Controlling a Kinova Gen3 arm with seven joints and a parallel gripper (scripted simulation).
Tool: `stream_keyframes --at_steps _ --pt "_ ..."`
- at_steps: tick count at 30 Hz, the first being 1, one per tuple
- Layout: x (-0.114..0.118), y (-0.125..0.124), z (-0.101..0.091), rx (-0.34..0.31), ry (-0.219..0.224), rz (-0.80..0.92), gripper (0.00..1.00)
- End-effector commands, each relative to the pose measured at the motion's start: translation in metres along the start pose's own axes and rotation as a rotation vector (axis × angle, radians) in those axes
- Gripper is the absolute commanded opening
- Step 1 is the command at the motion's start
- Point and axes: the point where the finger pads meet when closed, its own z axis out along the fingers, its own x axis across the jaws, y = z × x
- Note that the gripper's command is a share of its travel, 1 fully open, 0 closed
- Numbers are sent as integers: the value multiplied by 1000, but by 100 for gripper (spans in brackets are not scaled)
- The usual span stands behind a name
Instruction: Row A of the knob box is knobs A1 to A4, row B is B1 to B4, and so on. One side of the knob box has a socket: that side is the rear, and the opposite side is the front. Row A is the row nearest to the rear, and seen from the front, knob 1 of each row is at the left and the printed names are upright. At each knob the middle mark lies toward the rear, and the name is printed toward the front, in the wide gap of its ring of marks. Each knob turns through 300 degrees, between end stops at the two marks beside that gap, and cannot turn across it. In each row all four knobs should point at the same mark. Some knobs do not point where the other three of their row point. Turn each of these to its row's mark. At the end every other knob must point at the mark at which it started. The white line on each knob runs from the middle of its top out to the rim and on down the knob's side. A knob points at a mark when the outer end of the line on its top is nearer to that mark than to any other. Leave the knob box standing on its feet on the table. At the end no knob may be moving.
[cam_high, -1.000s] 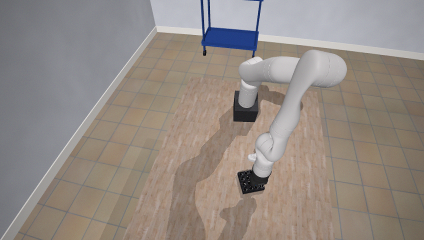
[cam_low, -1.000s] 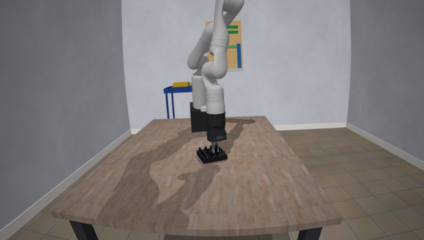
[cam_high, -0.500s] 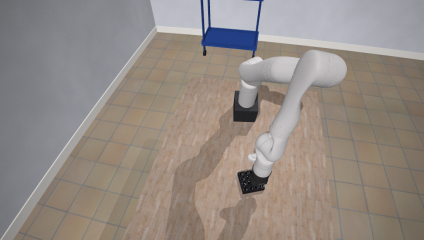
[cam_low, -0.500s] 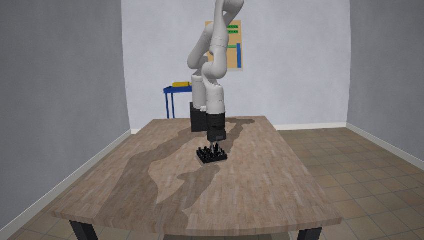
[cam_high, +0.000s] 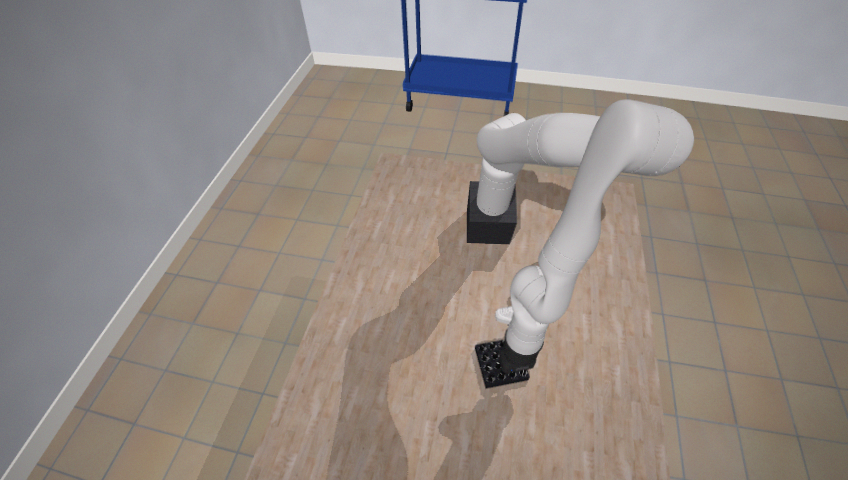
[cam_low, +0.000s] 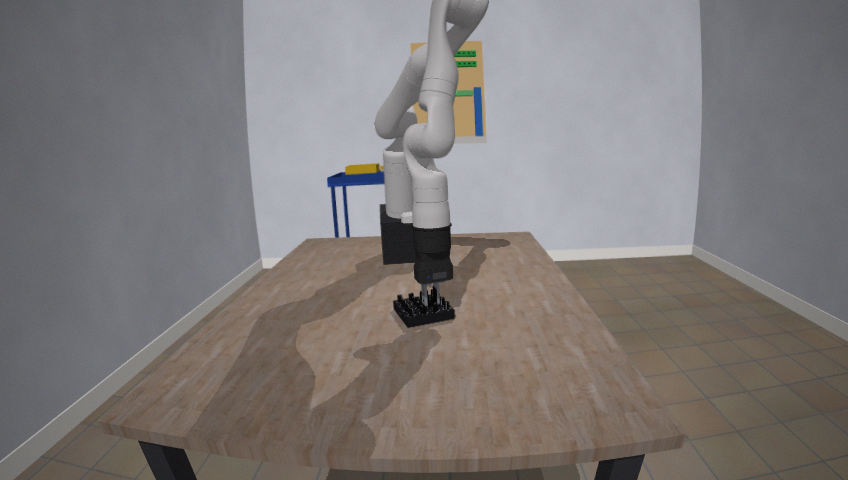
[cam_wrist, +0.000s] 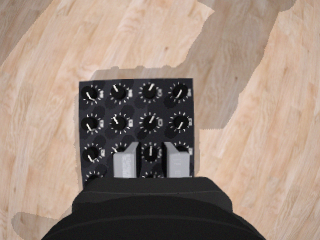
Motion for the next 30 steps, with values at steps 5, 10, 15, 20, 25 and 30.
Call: stream_keyframes --at_steps 5,10,15,20,25,30 --pt "1 2 0 -1 2 11 46" --pt "1 1 -3 0 2 12 46" --pt "1 0 -15 2 2 13 46" --pt "1 0 -29 2 2 13 46" --pt "1 0 -35 2 2 13 46" --pt "1 0 -37 3 2 13 46"
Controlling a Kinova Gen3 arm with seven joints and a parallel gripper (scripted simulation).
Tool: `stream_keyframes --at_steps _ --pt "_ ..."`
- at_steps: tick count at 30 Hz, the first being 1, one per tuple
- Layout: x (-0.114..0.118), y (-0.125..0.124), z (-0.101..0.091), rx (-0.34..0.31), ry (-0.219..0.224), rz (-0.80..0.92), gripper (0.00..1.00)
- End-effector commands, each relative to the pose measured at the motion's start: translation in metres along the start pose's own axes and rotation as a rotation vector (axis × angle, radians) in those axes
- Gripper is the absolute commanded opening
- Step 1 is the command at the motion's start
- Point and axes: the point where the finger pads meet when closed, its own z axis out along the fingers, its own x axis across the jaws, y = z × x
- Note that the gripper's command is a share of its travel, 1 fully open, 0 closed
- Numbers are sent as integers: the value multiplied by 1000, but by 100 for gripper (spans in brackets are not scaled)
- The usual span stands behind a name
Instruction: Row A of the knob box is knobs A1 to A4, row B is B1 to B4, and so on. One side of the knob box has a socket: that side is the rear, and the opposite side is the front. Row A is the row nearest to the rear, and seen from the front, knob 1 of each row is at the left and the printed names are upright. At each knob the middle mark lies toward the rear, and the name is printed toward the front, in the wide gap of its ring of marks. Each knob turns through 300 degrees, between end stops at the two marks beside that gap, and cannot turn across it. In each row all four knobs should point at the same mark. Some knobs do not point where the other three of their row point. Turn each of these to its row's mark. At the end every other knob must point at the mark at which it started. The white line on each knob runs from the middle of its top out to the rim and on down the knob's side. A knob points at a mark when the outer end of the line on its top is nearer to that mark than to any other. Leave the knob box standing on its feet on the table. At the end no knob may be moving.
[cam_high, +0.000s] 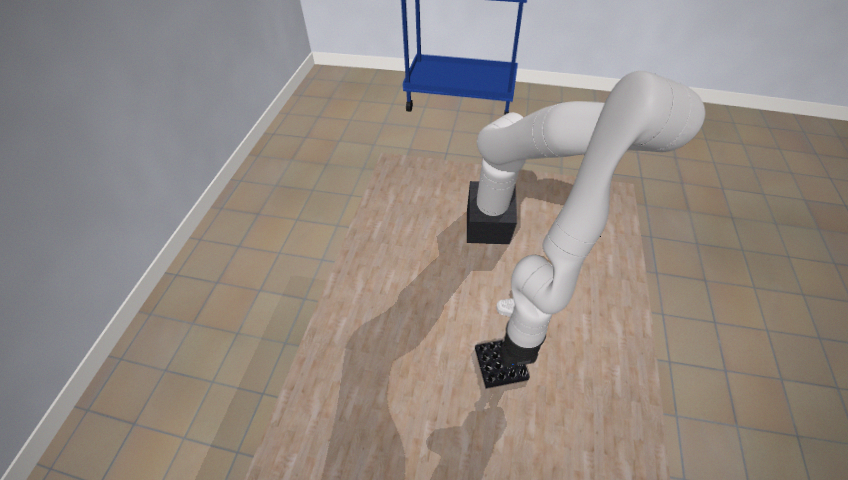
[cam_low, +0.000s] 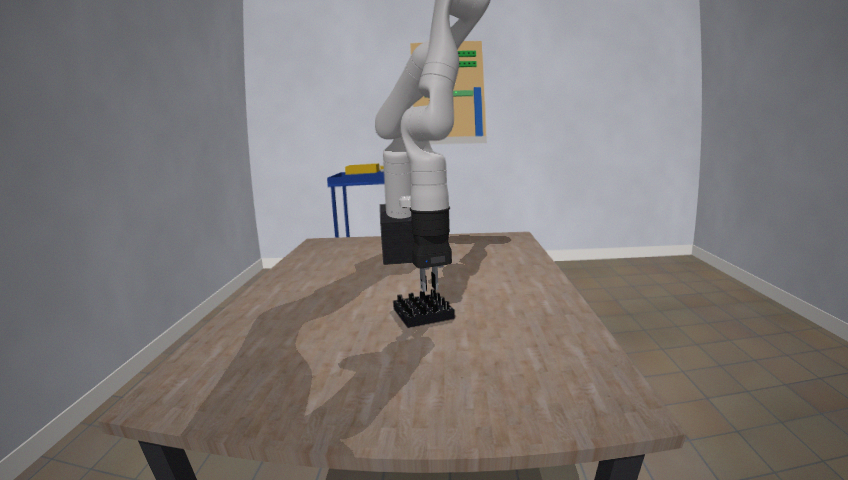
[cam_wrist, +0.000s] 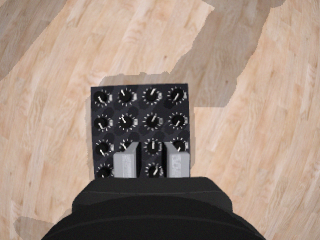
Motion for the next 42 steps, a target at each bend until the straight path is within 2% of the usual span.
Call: stream_keyframes --at_steps 1,17,29,35,42 --pt "4 -1 -3 2 5 0 46" --pt "3 -2 -3 3 5 -10 46" --pt "1 -9 -4 17 7 -160 46" --pt "-1 -16 -5 31 11 -355 46" --pt "-4 -22 -8 43 19 -665 46"
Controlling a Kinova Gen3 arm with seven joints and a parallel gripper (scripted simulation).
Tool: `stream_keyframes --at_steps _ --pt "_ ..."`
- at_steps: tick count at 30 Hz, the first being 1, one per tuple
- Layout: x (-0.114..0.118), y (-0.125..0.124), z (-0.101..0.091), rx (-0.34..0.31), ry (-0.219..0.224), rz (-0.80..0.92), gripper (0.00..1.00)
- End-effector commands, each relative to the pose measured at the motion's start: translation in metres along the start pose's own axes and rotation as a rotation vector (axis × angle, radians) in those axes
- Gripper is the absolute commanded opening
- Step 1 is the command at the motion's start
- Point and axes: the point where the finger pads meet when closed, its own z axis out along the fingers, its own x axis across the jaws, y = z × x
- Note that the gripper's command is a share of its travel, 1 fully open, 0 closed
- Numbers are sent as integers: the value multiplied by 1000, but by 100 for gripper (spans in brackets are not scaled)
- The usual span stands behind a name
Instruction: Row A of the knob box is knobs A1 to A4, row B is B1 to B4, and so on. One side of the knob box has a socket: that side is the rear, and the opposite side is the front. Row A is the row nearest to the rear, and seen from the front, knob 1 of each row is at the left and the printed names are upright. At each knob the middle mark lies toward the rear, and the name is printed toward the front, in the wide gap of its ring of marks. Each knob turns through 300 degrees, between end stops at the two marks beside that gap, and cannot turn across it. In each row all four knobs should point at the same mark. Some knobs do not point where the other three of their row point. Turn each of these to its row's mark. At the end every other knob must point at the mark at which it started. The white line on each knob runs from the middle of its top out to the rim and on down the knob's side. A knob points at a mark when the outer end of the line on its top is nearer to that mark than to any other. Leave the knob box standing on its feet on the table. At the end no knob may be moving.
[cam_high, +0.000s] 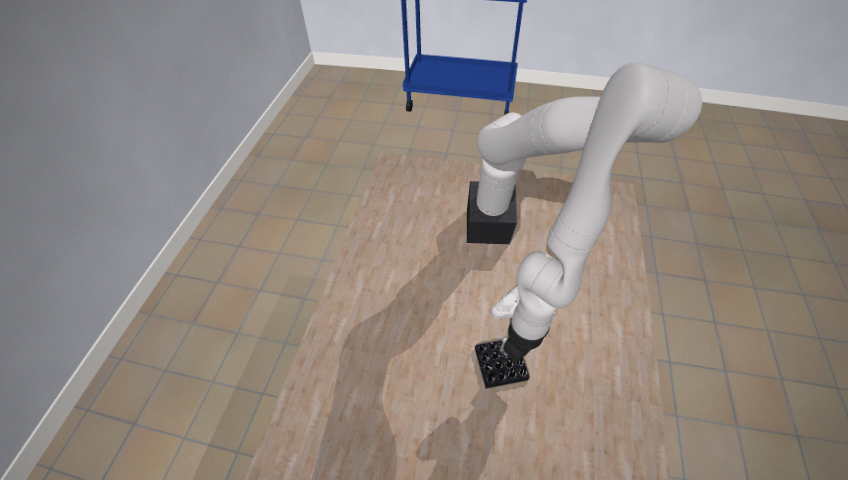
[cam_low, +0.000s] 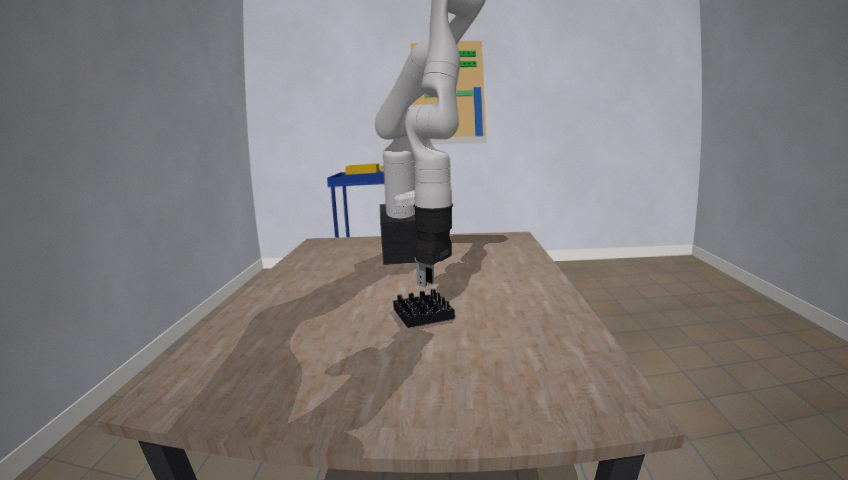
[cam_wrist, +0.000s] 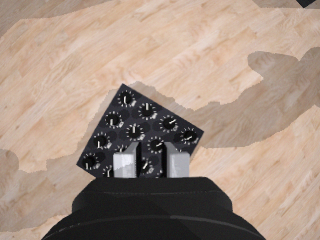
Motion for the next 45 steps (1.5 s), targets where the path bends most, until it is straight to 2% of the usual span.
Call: stream_keyframes --at_steps 1,4,19,21,27,32,45 --pt "-1 -4 -4 -11 1 -151 46" --pt "-1 -4 -4 -11 1 -201 46" --pt "-4 5 -15 -21 -22 -915 46" --pt "-4 5 -15 -21 -22 -915 46" --pt "-4 11 -18 -25 -33 -1109 46" --pt "-3 14 -20 -25 -40 -1207 46" --pt "-3 16 -20 -26 -45 -1257 46"
